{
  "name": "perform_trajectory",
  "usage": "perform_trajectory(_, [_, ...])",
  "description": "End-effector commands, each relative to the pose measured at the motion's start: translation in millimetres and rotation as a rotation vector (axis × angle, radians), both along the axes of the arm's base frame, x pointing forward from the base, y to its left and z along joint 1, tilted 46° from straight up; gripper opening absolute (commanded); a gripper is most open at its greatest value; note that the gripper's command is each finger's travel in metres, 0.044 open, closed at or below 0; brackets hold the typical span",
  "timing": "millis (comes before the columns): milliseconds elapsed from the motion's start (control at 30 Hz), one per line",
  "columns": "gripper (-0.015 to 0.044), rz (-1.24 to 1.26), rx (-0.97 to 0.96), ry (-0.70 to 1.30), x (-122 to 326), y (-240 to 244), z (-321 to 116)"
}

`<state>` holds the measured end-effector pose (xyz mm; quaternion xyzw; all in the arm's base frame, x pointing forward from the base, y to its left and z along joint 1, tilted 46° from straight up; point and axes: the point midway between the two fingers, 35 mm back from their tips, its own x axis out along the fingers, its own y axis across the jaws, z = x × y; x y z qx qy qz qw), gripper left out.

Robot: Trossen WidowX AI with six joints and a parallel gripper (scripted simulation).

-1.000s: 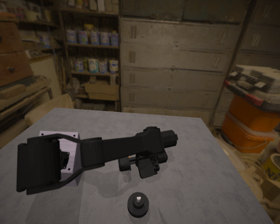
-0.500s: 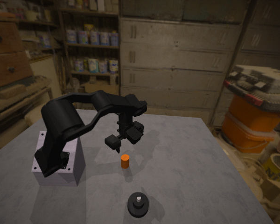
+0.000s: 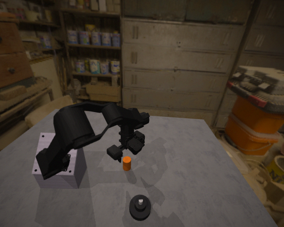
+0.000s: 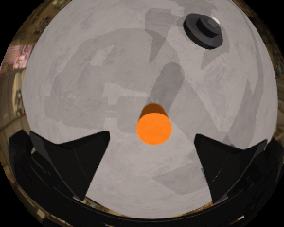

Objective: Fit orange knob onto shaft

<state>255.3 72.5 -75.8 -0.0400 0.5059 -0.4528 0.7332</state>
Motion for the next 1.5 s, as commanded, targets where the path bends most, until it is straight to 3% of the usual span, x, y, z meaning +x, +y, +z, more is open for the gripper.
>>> perform_trajectory(0, [0.0440, 0.005, -0.008, 0.005, -1, -4, -3])
perform_trajectory(1400, [0.0440, 0.005, -0.011, 0.006, 4, -51, -48])
perform_trajectory(1467, [0.0387, 0.005, -0.011, 0.006, 4, -51, -48])
